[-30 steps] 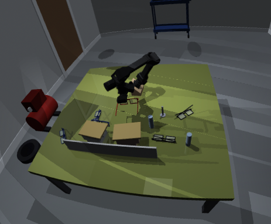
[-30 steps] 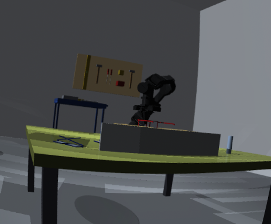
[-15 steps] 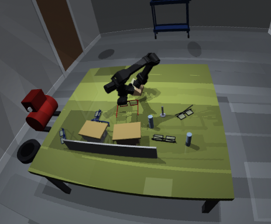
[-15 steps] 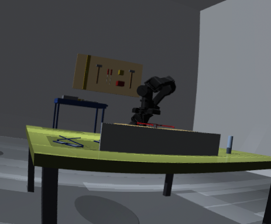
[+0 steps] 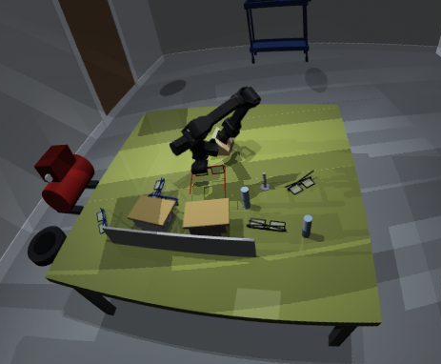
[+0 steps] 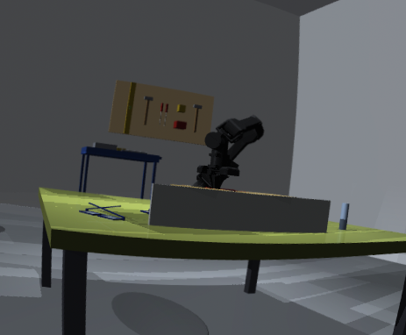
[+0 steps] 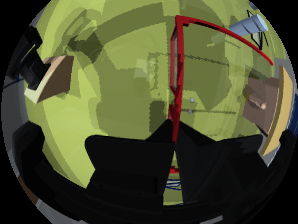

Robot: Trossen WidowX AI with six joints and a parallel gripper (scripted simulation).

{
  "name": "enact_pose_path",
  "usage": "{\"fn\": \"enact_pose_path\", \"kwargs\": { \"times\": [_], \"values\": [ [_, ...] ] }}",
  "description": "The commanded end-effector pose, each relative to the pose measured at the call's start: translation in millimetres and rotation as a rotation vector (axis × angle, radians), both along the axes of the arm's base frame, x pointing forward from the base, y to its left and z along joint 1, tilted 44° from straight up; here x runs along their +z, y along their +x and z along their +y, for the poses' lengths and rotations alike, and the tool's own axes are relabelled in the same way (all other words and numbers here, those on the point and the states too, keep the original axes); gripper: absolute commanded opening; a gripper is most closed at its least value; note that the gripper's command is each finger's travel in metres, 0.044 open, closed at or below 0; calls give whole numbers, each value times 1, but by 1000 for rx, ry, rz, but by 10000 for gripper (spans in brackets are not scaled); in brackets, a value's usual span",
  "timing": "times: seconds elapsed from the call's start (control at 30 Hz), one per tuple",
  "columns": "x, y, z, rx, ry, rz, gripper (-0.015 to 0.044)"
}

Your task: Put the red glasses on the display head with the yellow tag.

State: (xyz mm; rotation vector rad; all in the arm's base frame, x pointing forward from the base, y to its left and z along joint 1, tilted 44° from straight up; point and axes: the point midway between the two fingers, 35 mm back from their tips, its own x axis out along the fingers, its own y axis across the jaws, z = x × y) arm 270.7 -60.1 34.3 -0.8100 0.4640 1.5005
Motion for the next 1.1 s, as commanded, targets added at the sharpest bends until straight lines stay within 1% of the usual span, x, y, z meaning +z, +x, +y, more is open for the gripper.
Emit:
{"fn": "enact_pose_path", "kwargs": {
  "times": [0.0, 0.5, 1.07],
  "values": [
    [-3, 0, 4, -3, 6, 5, 0],
    [-9, 1, 12, -3, 6, 5, 0],
    [-5, 24, 16, -3, 7, 4, 0]
  ]
}}
